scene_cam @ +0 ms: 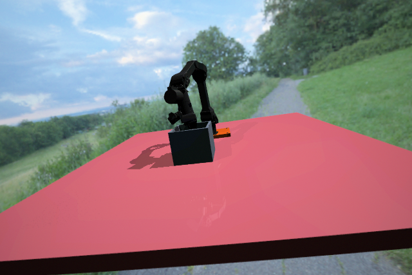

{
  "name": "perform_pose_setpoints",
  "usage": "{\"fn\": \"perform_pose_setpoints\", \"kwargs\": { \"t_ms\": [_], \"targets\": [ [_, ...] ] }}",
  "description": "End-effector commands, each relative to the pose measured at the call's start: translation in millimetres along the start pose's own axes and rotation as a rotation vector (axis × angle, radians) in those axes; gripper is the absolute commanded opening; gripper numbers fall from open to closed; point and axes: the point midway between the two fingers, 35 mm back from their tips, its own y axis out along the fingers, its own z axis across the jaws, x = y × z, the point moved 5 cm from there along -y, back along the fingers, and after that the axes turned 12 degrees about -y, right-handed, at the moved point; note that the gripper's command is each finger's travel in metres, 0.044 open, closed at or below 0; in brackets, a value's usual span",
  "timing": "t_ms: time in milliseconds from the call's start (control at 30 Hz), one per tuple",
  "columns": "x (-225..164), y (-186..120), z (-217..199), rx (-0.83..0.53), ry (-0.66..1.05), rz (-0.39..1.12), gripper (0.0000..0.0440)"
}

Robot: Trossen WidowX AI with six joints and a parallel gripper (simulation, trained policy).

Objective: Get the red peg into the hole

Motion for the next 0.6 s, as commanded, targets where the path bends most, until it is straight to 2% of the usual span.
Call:
{"fn": "perform_pose_setpoints", "kwargs": {
  "t_ms": [0,33,233,567],
  "targets": [
    [2,13,-1,-0.017,-0.016,0.014,0.0],
    [2,15,-1,-0.018,-0.02,0.013,0.0],
    [3,26,-3,-0.042,-0.037,0.024,0.0142],
    [15,13,5,-0.027,-0.024,0.075,0.0138]
  ]
}}
